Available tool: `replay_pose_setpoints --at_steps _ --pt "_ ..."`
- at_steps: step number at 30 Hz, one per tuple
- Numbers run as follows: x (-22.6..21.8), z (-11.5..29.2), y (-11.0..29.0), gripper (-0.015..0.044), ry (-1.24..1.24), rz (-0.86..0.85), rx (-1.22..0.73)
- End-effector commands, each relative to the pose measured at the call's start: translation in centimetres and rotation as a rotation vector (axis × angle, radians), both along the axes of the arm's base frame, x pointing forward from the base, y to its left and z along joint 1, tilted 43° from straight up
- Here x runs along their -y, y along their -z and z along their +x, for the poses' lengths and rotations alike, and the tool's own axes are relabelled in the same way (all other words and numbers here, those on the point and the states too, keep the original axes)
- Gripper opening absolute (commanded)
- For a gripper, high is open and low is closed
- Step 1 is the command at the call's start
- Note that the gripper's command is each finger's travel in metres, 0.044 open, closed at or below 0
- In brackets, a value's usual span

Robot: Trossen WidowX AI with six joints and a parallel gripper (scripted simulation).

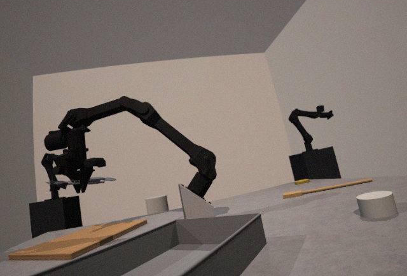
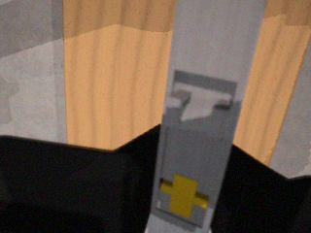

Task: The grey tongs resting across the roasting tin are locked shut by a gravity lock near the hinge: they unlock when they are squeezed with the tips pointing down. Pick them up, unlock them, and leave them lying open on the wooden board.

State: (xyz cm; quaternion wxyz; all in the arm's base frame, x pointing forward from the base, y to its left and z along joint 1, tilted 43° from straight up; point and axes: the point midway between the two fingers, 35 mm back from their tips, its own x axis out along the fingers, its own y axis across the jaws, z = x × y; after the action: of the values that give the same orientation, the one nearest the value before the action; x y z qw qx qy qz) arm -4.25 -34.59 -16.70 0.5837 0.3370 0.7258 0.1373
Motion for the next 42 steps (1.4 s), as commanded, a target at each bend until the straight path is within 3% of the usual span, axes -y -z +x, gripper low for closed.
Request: replay_pose_setpoints --at_steps 1,42 --pt "-0.6 -0.1 0.6 -0.0150 0.001 0.006 -0.006" --pt "-4.8 -0.8 5.8 -0.0150 0.001 0.006 -0.007"
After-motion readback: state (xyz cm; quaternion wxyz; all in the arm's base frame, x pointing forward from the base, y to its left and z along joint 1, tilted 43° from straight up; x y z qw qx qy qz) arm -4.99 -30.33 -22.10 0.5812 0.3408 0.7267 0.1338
